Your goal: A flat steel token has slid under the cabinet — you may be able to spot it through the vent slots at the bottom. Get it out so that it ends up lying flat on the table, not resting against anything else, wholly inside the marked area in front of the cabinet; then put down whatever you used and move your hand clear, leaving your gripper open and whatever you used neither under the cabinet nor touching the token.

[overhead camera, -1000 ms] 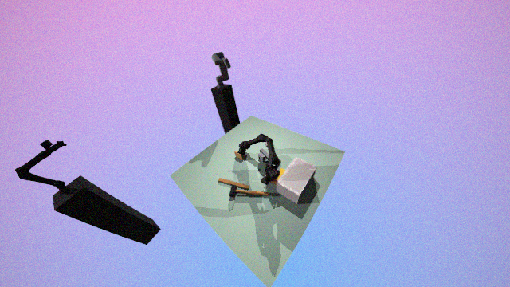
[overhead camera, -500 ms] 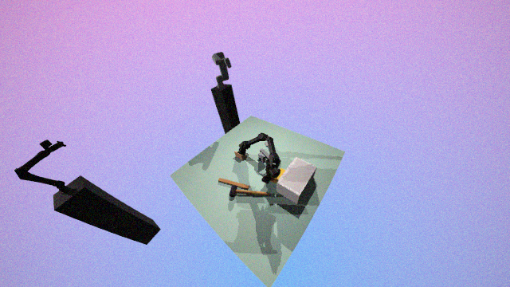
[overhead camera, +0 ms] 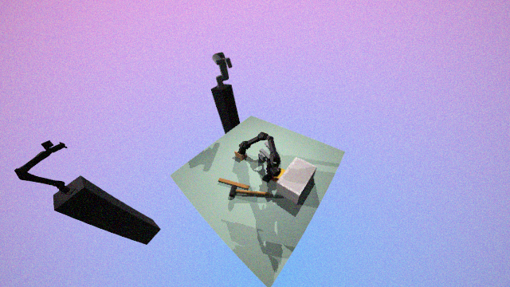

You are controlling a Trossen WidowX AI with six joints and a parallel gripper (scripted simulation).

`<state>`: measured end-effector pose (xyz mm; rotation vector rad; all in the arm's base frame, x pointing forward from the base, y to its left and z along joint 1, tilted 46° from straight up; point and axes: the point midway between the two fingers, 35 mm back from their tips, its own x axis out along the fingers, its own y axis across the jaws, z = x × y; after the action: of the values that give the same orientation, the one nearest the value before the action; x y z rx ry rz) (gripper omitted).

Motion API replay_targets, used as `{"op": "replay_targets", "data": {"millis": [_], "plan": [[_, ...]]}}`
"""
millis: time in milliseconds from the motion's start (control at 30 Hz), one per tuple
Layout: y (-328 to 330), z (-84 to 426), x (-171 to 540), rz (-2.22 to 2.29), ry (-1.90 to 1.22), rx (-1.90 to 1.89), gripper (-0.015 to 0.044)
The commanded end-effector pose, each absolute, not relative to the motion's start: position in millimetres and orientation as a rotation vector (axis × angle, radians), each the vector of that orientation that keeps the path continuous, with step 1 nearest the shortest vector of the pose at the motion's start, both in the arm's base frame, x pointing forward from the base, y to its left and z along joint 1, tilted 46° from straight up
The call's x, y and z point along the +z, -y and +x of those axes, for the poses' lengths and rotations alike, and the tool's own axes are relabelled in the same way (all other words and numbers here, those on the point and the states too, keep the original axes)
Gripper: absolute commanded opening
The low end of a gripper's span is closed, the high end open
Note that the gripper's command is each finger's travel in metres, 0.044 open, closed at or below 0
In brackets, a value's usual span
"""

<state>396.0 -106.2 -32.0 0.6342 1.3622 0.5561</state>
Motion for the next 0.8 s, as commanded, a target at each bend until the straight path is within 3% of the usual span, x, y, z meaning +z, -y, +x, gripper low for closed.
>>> {"op": "replay_targets", "data": {"millis": [0, 767], "plan": [[99, 398, -26, 0.629, -1.355, 0.568, 0.0000], [89, 398, -16, 0.630, -1.355, 0.568, 0.0000]]}}
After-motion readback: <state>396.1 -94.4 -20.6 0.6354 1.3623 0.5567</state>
